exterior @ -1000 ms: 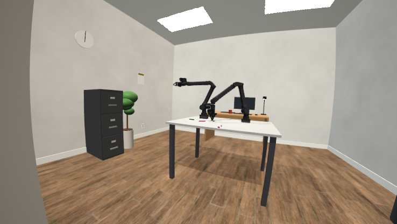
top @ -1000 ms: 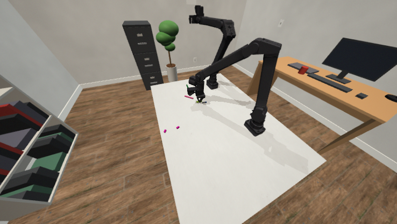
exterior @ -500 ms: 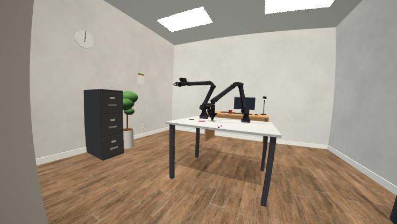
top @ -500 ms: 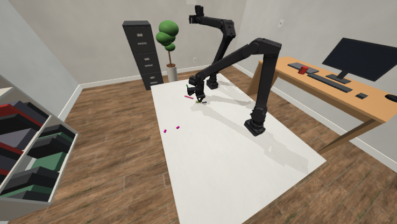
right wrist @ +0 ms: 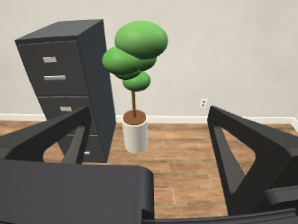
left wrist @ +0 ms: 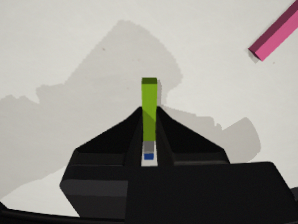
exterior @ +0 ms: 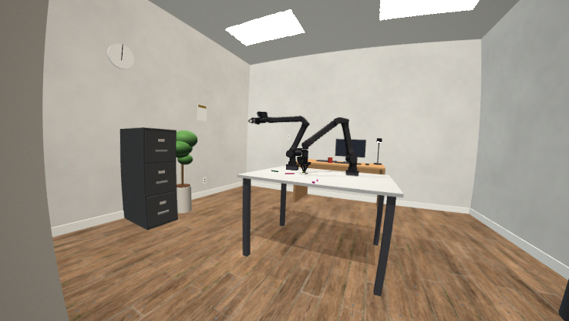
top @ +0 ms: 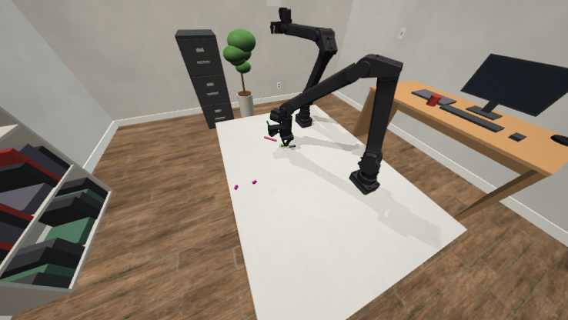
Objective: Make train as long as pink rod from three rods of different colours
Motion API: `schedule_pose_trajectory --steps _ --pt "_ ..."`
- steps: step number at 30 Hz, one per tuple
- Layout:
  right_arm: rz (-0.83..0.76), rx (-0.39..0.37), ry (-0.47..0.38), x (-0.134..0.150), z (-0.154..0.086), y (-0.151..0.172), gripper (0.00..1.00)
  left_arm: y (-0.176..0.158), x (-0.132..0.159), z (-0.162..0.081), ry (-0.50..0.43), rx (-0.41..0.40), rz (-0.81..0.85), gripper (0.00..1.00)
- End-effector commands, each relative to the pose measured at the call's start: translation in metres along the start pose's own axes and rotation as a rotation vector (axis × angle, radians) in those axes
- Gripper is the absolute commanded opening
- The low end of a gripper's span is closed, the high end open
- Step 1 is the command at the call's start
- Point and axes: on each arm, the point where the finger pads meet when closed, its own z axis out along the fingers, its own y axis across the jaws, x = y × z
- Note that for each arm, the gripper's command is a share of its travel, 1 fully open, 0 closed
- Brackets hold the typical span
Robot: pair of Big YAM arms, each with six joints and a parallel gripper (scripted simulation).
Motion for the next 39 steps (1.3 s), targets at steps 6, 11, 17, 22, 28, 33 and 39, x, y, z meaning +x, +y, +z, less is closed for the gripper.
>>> schedule_pose_trajectory --steps 6,11,17,22,28,33,39 --pt "0.009 0.004 -0.035 -0.0124 -0.0072 -0.0037 1.00 -0.0029 -0.0063 -0.0070 -0.016 0.020 0.001 0.04" --pt "0.009 0.004 -0.035 -0.0124 -0.0072 -0.0037 1.00 -0.0030 -0.0064 -0.0072 -0.016 0.021 0.001 0.04" --pt "0.009 0.004 -0.035 -0.0124 -0.0072 -0.0037 1.00 -0.0030 -0.0064 -0.0072 -0.016 0.021 0.001 0.04" --pt "0.009 0.004 -0.035 -0.0124 -0.0072 -0.0037 1.00 -0.0030 -0.0064 -0.0072 -0.016 0.021 0.001 0.04" --pt "0.009 0.004 -0.035 -0.0124 -0.0072 -0.0037 1.00 -0.0029 -0.0062 -0.0072 -0.016 0.021 0.001 0.04" --pt "0.009 0.004 -0.035 -0.0124 -0.0072 -0.0037 1.00 -0.0022 -0.0055 -0.0070 -0.015 0.020 -0.001 0.04" --pt "0.009 0.004 -0.035 -0.0124 -0.0072 -0.0037 1.00 -0.0023 -0.0053 -0.0089 -0.018 0.023 -0.007 0.04"
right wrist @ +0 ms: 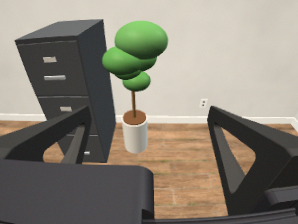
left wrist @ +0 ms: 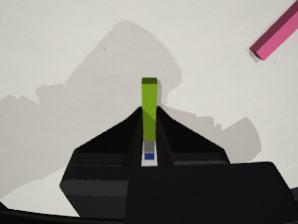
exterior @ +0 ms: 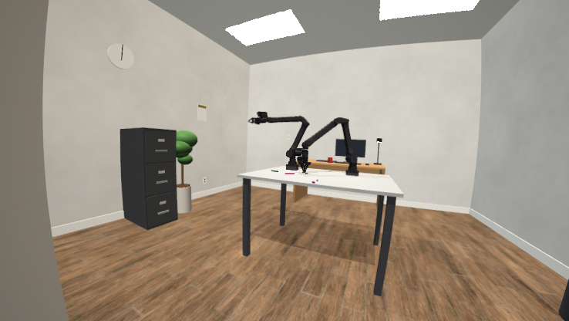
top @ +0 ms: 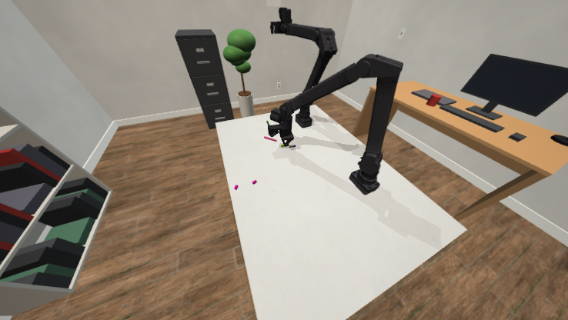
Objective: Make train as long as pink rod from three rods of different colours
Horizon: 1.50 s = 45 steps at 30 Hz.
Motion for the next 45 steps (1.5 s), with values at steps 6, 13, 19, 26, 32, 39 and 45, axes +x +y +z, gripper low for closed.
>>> schedule_pose_trajectory --steps 6,13,19,26,32,39,45 --pt "0.009 0.004 -0.035 -0.012 -0.007 -0.004 1.00 -0.004 -0.007 -0.011 -0.022 0.028 -0.009 0.04" --pt "0.009 0.004 -0.035 -0.012 -0.007 -0.004 1.00 -0.004 -0.007 -0.011 -0.022 0.028 -0.009 0.04" --pt "0.009 0.004 -0.035 -0.012 -0.007 -0.004 1.00 -0.004 -0.007 -0.011 -0.022 0.028 -0.009 0.04" --pt "0.009 0.004 -0.035 -0.012 -0.007 -0.004 1.00 -0.004 -0.007 -0.009 -0.021 0.026 -0.009 0.04" --pt "0.009 0.004 -0.035 -0.012 -0.007 -0.004 1.00 -0.001 -0.004 0.004 -0.005 0.009 -0.009 0.04" --pt "0.009 0.004 -0.035 -0.012 -0.007 -0.004 1.00 -0.001 -0.004 0.014 -0.002 0.005 -0.009 0.04" --pt "0.009 0.004 -0.035 -0.012 -0.007 -0.004 1.00 -0.001 -0.004 0.017 -0.001 0.004 -0.009 0.04"
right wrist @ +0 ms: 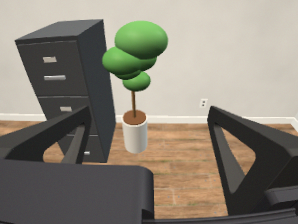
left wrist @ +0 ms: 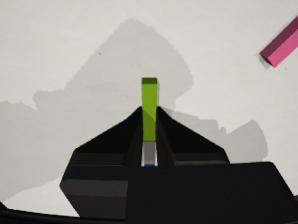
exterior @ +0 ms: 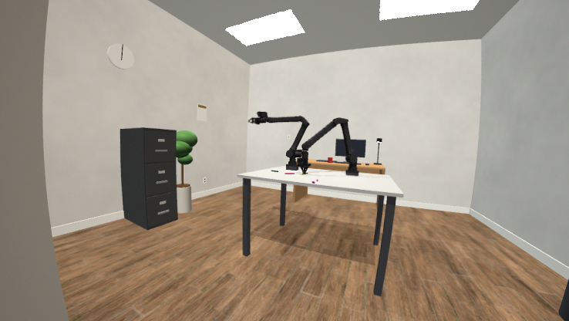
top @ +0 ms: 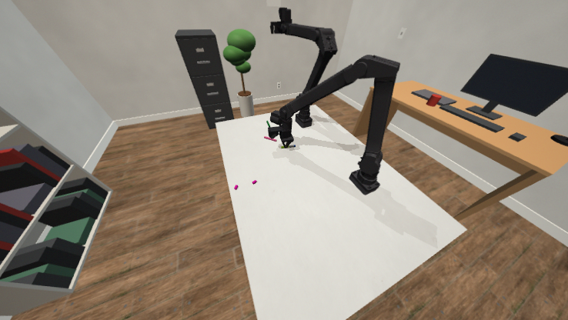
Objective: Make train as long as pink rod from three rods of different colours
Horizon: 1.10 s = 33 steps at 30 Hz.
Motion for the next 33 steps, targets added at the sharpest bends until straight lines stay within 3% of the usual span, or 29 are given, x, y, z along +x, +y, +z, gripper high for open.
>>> schedule_pose_trajectory --steps 1,33 --pt "0.009 0.004 -0.035 -0.0124 -0.0072 -0.0037 1.00 -0.0037 -0.0065 -0.0102 -0.019 0.024 -0.009 0.04" --pt "0.009 0.004 -0.035 -0.0124 -0.0072 -0.0037 1.00 -0.0033 -0.0061 -0.0058 -0.013 0.018 -0.009 0.04"
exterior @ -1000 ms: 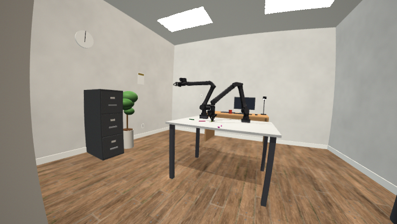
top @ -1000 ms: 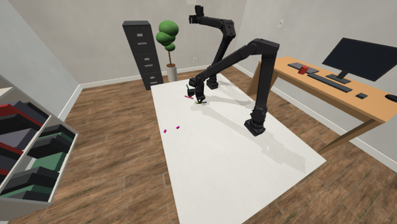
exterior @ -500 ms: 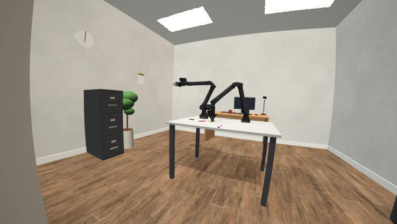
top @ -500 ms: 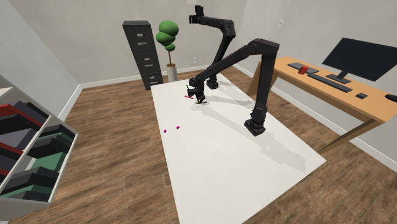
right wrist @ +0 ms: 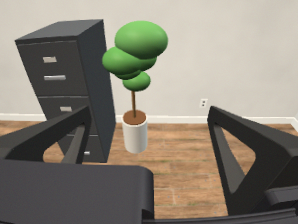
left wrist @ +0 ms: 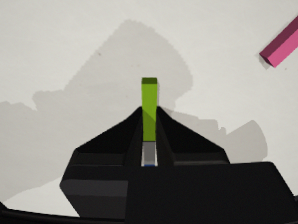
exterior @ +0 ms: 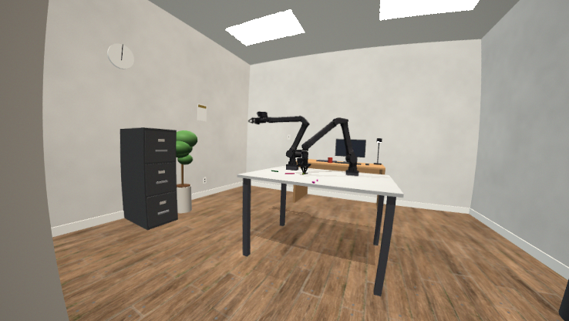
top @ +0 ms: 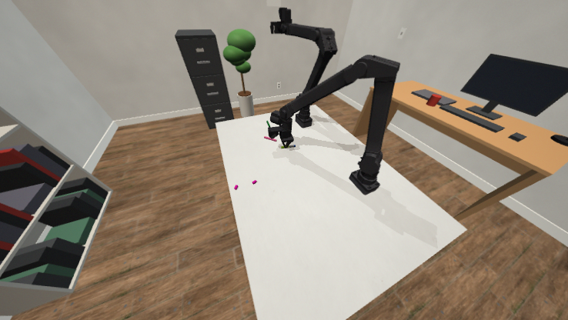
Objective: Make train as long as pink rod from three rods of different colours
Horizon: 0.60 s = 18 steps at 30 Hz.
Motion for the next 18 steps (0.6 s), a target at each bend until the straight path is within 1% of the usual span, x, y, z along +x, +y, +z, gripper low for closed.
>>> schedule_pose_trajectory --steps 1,18 --pt "0.009 0.004 -0.035 -0.0124 -0.0072 -0.0037 1.00 -0.0032 -0.0060 -0.0061 -0.012 0.017 -0.009 0.04" --pt "0.009 0.004 -0.035 -0.0124 -0.0072 -0.0037 1.00 -0.0044 -0.0031 -0.0085 -0.016 0.022 -0.009 0.04"
